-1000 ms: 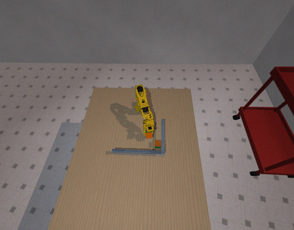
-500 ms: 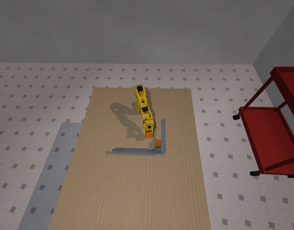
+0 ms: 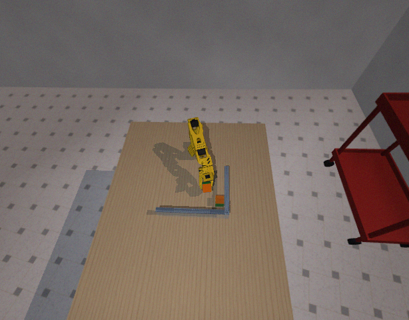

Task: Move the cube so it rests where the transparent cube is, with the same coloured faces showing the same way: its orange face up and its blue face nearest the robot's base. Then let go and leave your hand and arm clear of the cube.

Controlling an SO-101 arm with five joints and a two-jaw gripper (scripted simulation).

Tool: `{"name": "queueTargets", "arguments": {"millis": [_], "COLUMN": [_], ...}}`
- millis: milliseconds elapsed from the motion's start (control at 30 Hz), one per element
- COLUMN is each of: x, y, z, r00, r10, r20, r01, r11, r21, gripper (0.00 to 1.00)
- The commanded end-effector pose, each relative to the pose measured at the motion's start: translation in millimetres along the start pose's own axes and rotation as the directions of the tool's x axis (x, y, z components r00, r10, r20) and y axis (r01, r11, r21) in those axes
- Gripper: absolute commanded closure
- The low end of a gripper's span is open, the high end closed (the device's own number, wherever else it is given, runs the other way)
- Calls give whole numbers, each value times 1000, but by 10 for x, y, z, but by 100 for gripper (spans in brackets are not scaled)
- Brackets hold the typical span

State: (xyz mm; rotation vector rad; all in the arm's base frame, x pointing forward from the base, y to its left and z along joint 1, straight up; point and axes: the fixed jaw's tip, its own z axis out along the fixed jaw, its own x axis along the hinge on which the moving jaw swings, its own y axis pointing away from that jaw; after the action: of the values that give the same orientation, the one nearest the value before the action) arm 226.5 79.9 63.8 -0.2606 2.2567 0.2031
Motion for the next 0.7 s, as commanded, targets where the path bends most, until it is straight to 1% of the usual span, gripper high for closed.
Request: {"name": "queueTargets", "arguments": {"millis": [0,100,167,433,667], "x": [-157,-162,-162,-174,-180], "y": [5,2,2,-8,-17], "z": [-20,-6,-6,21,17], "r00": [996,994,994,979,960], "r10": [9,14,14,30,45], "r20": [87,112,112,200,275], "r01": [-8,-13,-13,-28,-40], "r11": [1000,1000,1000,1000,999], "r21": [-5,-7,-7,-14,-22], "gripper": [78,78,78,78,78]}}
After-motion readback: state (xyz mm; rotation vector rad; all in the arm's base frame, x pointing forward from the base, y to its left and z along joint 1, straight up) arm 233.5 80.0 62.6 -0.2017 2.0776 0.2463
